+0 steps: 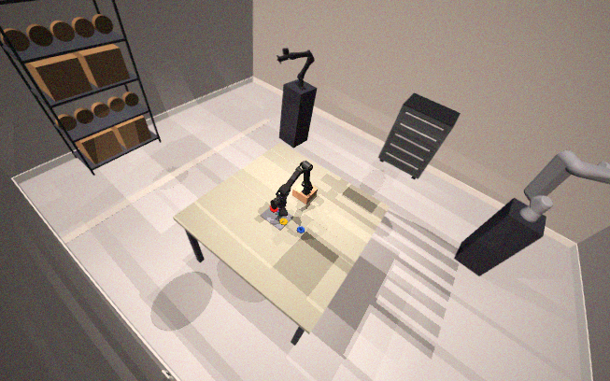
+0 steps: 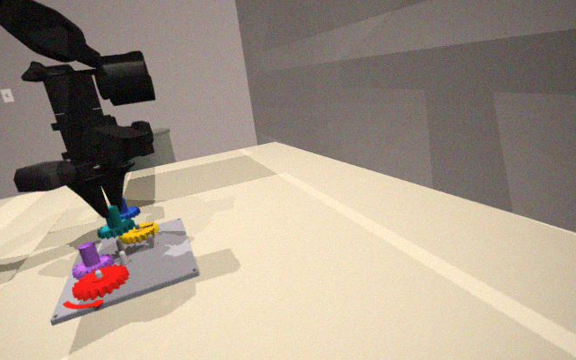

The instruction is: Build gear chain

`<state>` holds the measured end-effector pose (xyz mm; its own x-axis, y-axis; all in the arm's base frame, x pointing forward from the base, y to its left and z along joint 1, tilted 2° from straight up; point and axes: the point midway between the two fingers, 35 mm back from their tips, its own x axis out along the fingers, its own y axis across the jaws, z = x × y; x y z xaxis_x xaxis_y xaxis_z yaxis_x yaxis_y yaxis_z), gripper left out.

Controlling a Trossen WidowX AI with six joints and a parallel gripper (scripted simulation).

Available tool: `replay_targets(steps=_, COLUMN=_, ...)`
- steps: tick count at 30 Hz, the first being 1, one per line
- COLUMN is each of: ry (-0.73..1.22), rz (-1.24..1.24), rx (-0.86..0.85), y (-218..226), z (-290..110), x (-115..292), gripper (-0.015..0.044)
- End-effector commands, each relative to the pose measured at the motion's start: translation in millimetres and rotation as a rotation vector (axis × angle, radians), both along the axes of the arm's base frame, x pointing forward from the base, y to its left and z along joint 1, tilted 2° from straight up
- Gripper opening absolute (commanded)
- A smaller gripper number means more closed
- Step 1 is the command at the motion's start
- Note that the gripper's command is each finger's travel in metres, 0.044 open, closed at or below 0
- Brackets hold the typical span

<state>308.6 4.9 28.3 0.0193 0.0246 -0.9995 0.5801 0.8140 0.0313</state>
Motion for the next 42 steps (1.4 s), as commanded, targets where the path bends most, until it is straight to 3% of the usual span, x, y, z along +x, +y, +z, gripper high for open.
replay_targets(steps=1, ry=0.009, rz=-0.023, rx=0.001, y=0, z=-9, x=-2, gripper=0.0)
replay_targets(steps=15, ry=0.016, rz=-0.285, rx=0.005, y=1, z=-30, x=-3, gripper=0.0)
replay_targets(steps=22, ry=0.016, rz=-0.311, rx=0.005, y=0, z=-20, x=-3, gripper=0.0)
replay_targets(steps=42, ry=0.008, rz=0.034, rx=0.0, y=0, z=-22, x=-3, gripper=0.0)
